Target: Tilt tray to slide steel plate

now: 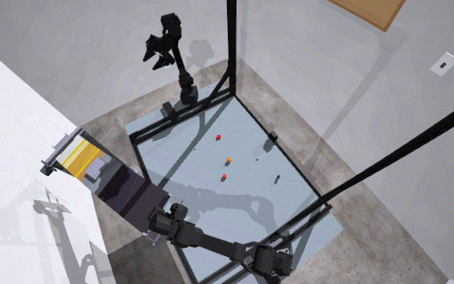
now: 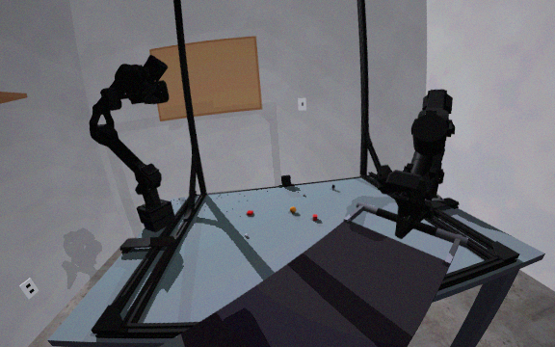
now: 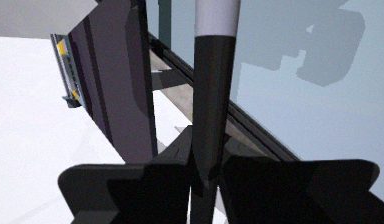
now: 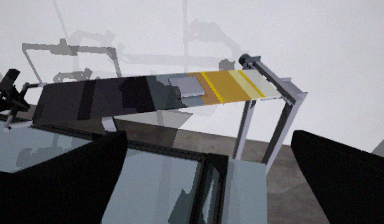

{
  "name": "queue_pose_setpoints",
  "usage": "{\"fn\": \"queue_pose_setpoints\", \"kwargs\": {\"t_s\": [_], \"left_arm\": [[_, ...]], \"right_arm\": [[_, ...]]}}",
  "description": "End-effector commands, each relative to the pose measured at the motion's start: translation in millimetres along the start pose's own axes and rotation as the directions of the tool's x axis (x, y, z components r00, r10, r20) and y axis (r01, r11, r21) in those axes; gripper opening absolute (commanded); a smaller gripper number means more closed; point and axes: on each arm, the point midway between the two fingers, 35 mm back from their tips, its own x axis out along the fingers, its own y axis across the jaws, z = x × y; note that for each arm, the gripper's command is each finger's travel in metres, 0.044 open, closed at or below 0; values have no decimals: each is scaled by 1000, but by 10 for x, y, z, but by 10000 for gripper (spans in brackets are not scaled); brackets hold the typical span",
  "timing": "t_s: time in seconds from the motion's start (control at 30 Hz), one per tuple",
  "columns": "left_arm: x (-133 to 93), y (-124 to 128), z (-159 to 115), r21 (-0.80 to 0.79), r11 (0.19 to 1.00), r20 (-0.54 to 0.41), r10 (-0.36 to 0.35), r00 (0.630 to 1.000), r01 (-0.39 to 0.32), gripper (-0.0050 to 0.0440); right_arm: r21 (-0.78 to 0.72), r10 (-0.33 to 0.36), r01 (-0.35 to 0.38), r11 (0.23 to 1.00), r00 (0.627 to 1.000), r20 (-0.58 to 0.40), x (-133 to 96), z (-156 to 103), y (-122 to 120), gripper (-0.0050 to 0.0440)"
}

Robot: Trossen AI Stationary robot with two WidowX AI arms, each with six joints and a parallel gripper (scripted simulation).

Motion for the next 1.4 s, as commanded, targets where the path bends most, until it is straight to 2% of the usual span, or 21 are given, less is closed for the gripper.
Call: {"fn": "queue_pose_setpoints", "kwargs": {"t_s": [0.0,1.37], "left_arm": [[-69,74,-1,0,1000,-3,29,1000,-29,0],[-184,202,0,0,999,-3,48,999,-48,0]], "right_arm": [[2,-2,2,1000,1000,2,1,2,0,440],[2,-2,2,1000,1000,2,1,2,0,440]]}}
